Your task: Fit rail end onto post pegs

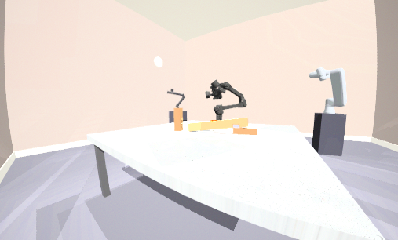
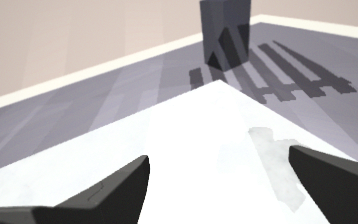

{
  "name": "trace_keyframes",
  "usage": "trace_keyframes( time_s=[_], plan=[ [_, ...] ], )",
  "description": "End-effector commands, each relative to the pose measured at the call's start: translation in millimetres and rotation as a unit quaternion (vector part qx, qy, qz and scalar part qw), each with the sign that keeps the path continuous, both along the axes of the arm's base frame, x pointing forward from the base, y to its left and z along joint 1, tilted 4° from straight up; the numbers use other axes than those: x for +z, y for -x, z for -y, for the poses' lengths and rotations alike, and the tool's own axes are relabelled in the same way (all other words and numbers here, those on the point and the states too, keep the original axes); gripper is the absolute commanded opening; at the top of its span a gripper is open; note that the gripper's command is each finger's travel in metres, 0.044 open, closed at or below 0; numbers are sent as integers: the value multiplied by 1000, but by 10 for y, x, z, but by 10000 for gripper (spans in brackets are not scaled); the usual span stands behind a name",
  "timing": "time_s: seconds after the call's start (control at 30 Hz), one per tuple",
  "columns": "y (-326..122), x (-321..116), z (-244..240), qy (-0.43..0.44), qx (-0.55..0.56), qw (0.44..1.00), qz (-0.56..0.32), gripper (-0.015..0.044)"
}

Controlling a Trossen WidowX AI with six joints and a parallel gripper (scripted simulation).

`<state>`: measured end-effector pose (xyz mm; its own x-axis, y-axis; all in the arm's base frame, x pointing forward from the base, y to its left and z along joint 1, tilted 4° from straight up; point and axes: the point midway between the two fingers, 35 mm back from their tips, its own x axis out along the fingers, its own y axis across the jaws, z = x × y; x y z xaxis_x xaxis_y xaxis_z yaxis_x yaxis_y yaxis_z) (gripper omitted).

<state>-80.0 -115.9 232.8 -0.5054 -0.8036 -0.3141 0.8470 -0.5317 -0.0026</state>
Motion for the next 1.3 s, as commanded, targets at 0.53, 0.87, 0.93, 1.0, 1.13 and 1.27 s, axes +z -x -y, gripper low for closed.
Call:
trace_keyframes(
  time_s=[0.53,0.87,0.93,1.0,1.13,1.27],
  plan=[
    [-1882,-513,524,-366,555,571,-482,440],
    [-2741,-1019,252,-333,709,184,-594,440],
    [-2896,-1139,159,-311,728,101,-603,440],
    [-3041,-1264,48,-286,741,21,-607,440],
    [-3298,-1532,-222,-222,755,-135,-601,440],
    [-3495,-1810,-527,-148,752,-279,-578,440]
  ],
)
